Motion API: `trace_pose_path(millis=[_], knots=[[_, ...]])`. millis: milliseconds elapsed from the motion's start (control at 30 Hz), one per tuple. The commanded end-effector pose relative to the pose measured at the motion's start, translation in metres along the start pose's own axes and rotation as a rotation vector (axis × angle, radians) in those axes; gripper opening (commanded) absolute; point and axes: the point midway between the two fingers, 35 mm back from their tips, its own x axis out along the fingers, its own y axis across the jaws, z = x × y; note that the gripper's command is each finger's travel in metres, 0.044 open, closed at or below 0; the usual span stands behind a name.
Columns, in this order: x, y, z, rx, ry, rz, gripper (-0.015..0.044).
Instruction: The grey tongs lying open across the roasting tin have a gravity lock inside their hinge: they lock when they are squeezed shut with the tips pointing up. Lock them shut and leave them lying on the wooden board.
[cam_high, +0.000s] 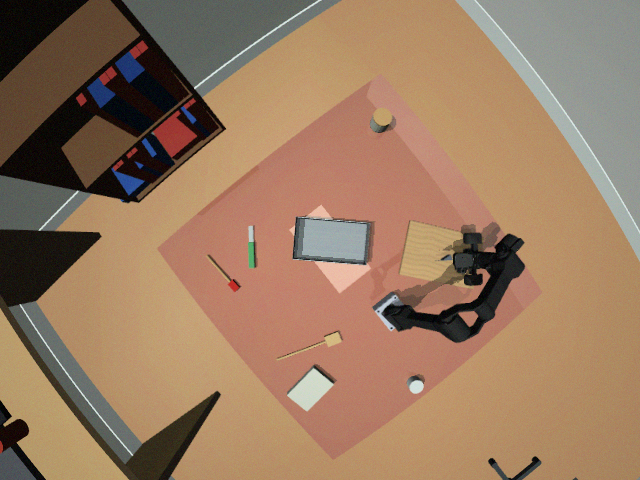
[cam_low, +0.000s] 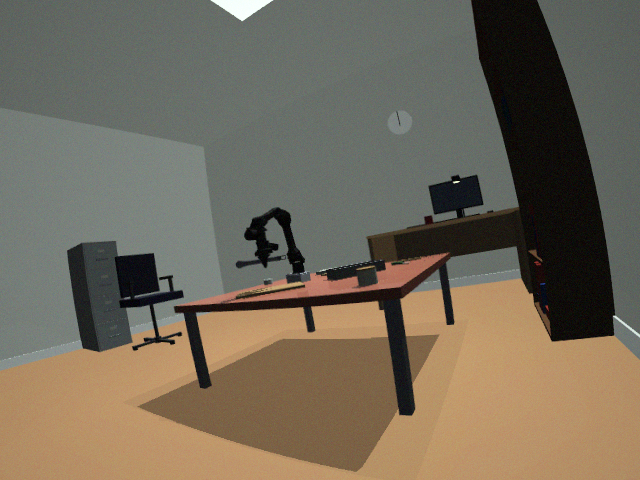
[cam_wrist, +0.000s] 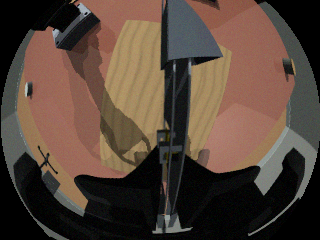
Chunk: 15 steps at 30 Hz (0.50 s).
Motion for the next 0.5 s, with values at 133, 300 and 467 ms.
trace_pose_path(millis=[133, 300, 467], knots=[[0.013, -0.002, 0.0, 0.0, -0.003, -0.005, -0.015], [0.021, -0.002, -0.001, 0.0, -0.003, -0.005, -0.015], [0.029, -0.002, -0.001, 0.0, -0.003, -0.005, -0.015]])
